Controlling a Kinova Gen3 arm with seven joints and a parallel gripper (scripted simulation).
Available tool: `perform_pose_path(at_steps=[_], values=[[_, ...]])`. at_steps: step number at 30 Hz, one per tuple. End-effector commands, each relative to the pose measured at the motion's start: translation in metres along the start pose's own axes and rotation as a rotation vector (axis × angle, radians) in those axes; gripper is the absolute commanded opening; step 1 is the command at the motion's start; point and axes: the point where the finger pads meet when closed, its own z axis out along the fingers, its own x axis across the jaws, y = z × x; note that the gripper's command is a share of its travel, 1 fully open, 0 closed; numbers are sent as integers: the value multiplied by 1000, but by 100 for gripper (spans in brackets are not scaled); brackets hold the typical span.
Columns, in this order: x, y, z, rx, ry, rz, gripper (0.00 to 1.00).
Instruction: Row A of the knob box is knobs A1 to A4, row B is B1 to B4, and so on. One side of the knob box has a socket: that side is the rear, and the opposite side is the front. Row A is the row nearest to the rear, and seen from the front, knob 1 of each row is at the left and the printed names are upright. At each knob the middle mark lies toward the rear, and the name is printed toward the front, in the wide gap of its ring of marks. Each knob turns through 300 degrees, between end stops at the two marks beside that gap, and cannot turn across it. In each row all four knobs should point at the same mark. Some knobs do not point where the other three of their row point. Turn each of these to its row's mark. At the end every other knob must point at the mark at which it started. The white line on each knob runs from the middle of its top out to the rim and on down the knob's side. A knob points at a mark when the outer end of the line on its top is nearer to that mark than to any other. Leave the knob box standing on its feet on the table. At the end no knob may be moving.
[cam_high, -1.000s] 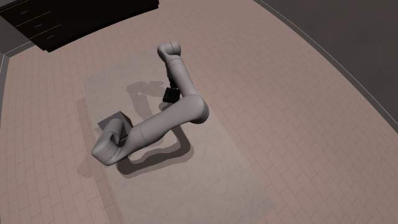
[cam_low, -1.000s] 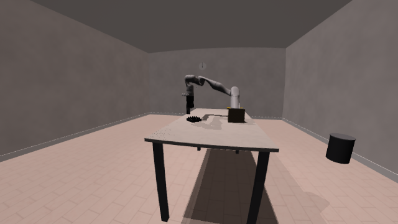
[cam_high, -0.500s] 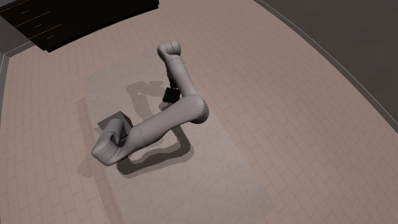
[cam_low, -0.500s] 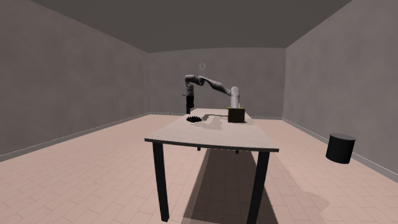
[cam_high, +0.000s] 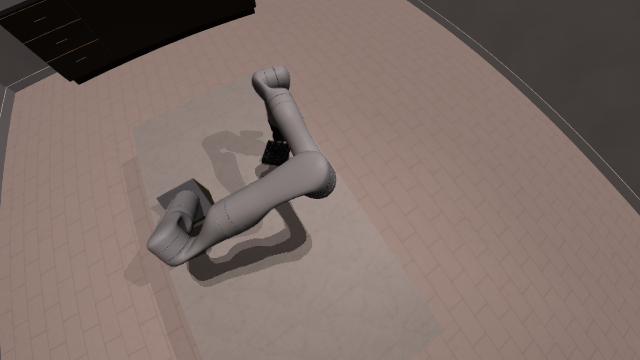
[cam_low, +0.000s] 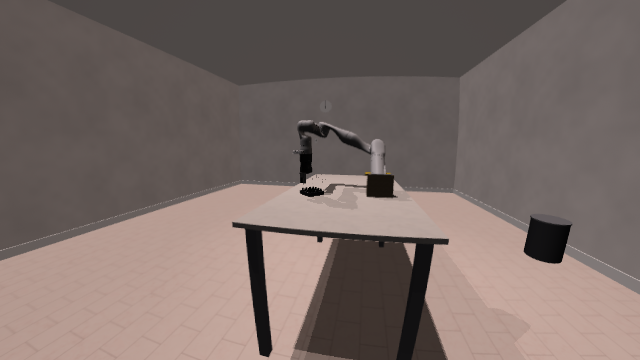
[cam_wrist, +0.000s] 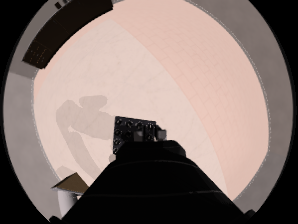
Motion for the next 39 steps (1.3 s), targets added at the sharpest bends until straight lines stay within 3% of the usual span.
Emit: perform_pose_path(at_steps=[1,24,39], values=[[-1,0,-2,3,3,18,46],[-13,7,-8,8,4,400,46],[-29,23,-14,11,1,873,46]])
